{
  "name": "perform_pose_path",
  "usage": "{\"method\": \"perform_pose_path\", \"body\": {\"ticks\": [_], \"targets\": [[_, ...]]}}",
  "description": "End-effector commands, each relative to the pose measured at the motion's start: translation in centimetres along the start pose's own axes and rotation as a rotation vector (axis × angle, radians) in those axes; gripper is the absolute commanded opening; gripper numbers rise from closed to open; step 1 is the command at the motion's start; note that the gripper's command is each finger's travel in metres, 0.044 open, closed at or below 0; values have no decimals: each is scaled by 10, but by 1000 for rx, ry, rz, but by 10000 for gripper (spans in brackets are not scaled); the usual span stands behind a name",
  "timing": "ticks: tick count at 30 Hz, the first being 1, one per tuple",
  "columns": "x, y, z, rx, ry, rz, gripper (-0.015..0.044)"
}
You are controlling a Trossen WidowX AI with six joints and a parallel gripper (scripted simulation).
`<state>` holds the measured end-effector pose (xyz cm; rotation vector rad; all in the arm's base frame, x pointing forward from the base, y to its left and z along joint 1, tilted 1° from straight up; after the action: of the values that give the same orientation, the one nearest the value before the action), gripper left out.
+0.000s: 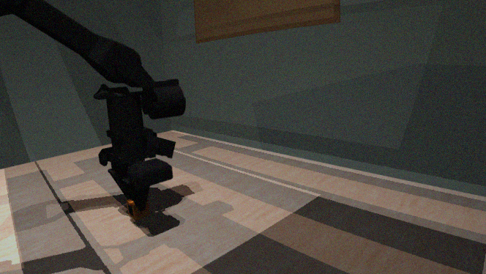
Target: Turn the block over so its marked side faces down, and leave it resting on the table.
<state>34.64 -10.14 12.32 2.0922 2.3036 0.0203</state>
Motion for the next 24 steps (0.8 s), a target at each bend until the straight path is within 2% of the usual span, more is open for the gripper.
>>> {"method": "perform_pose_path", "body": {"ticks": [1,24], "targets": [[0,0,-12,-13,-8,5,0],[5,-22,3,-317,-81,9,0]]}}
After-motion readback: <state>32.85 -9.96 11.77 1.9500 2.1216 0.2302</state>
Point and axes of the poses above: the point midway between the two fingers, 35 mm back from their tips, its own z axis out along the fingers, its own x axis across the jaws, y = z × x, the point moved 8 cm from there along -z, back along the fingers, and after that the axes turned 14 degrees about -z, right-handed, at the moved point
